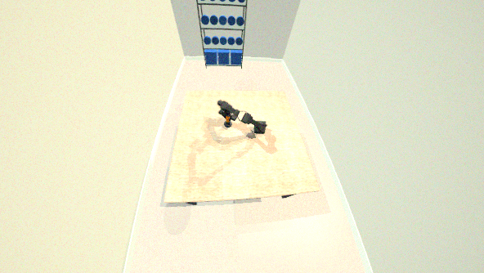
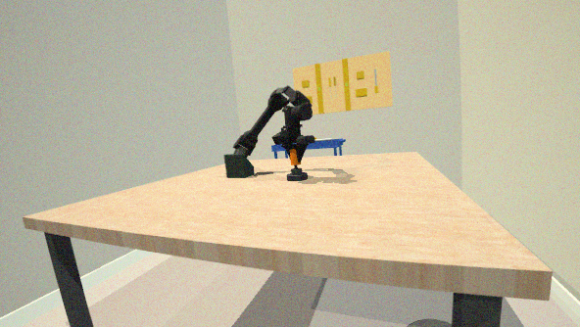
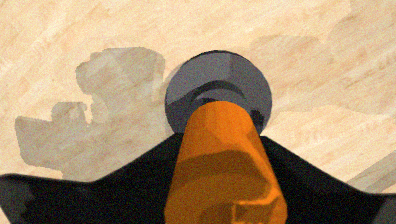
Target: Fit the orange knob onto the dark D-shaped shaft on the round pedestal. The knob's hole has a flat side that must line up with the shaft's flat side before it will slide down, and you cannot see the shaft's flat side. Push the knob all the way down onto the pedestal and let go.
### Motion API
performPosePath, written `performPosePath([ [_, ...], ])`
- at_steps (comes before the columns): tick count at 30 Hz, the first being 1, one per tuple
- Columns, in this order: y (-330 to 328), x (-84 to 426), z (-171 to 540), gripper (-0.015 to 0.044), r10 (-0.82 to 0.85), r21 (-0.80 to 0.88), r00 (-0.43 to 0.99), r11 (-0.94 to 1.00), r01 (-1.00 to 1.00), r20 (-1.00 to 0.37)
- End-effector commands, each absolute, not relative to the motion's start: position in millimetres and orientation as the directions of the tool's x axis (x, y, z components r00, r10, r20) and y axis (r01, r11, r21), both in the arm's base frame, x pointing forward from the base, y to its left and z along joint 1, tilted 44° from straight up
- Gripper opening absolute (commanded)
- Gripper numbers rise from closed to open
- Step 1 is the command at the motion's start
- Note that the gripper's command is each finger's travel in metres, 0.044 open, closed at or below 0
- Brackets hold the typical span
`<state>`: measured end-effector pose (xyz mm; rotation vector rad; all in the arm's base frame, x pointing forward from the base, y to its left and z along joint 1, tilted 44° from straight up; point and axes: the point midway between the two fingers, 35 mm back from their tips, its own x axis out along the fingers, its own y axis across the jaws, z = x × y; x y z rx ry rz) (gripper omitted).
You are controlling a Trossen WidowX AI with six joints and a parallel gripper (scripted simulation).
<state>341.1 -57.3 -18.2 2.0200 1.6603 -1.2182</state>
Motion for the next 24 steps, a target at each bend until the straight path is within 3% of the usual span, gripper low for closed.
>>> performPosePath([
  [1, -57.1, 341.7, -18.3, 0.0, 0.686, -0.302, 0.0, -0.321, 0.898, -0.728],
  [13, -60.2, 343.0, -14.7, 0.0, 0.686, -0.302, 0.0, -0.321, 0.898, -0.728],
  [24, -59.4, 342.7, -16.5, 0.0, 0.686, -0.424, 0.0, -0.449, 0.786, -0.728],
])
